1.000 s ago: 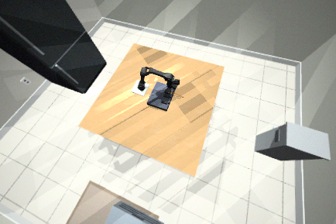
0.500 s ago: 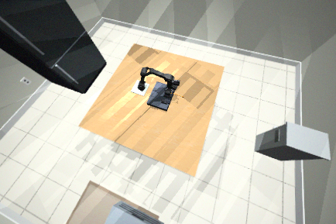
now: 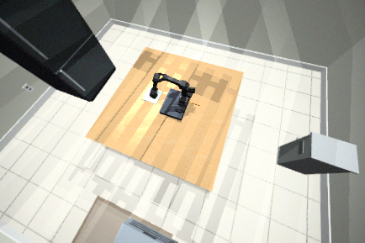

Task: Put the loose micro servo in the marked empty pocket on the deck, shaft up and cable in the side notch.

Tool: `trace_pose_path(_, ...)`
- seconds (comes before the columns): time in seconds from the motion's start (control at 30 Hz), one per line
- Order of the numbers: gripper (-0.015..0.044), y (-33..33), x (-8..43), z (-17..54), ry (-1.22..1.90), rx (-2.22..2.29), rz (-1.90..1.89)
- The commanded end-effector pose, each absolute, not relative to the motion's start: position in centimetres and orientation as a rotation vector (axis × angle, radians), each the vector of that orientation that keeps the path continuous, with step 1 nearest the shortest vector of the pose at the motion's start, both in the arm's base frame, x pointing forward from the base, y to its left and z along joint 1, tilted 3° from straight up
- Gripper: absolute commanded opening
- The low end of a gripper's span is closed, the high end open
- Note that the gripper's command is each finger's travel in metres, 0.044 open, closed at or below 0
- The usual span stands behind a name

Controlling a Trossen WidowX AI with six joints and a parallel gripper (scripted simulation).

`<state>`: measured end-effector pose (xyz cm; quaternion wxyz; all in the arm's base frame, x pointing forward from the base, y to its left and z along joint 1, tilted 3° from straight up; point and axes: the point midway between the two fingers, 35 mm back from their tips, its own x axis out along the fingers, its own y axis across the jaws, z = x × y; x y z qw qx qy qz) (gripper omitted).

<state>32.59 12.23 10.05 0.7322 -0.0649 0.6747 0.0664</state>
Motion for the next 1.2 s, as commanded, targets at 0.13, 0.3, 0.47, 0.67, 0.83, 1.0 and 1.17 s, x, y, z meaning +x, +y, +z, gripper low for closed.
trace_pose_path(0.13,0.0187,12.1,32.1,13.5,1.484,-0.144,0.149)
trace_pose_path(0.3,0.0214,12.1,32.0,13.5,1.478,-0.142,0.148)
trace_pose_path(0.47,0.0345,11.7,28.4,15.7,1.48,-0.145,0.156)
trace_pose_path(0.67,0.044,10.2,21.5,18.8,1.493,-0.145,0.149)
trace_pose_path(0.83,0.044,10.2,21.2,18.9,1.493,-0.145,0.149)
trace_pose_path(1.0,0.044,10.3,21.4,21.2,1.474,-0.14,0.156)
trace_pose_path(1.17,0.044,10.3,21.4,23.3,1.457,-0.136,0.162)
